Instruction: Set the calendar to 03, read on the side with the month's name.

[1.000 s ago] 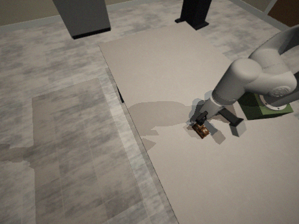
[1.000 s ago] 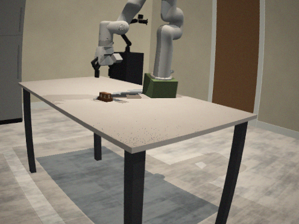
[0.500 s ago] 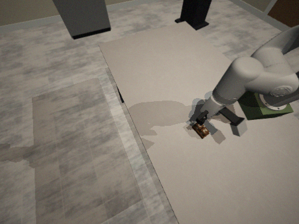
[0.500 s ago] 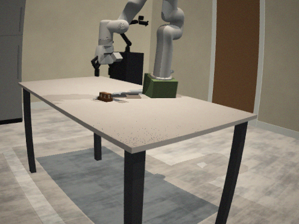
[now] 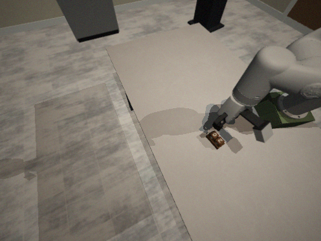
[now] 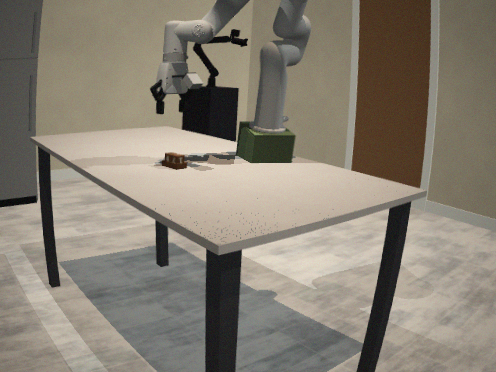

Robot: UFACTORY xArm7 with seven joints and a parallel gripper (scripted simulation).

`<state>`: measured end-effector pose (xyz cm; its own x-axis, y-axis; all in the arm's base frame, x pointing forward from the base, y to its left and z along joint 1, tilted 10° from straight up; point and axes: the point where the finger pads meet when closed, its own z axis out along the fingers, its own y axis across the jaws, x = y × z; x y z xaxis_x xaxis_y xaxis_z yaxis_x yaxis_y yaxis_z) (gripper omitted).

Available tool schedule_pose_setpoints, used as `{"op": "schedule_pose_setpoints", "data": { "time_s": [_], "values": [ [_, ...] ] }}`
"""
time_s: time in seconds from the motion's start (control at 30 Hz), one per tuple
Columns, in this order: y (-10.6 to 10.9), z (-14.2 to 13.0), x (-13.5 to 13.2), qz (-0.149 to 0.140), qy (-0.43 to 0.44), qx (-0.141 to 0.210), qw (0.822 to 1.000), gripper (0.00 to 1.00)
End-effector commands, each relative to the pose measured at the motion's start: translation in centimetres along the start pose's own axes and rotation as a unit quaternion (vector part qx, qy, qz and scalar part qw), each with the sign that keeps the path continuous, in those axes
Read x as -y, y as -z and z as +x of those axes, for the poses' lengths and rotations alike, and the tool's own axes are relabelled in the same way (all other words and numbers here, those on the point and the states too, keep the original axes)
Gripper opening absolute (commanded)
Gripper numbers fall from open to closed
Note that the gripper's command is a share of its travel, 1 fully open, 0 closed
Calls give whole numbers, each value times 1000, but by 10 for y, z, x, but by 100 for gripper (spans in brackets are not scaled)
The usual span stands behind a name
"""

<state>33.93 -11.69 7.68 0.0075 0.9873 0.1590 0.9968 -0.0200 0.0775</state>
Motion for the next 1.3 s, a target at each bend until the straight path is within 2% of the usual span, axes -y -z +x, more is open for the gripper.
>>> {"op": "schedule_pose_setpoints", "data": {
  "time_s": [0.0, 0.13, 1.27],
  "values": [
    [18, 1, 4, -3, -1, 0, 1000, 100],
    [24, 1, 4, -3, -1, 0, 1000, 100],
    [24, 1, 4, -3, -1, 0, 1000, 100]
  ]
}}
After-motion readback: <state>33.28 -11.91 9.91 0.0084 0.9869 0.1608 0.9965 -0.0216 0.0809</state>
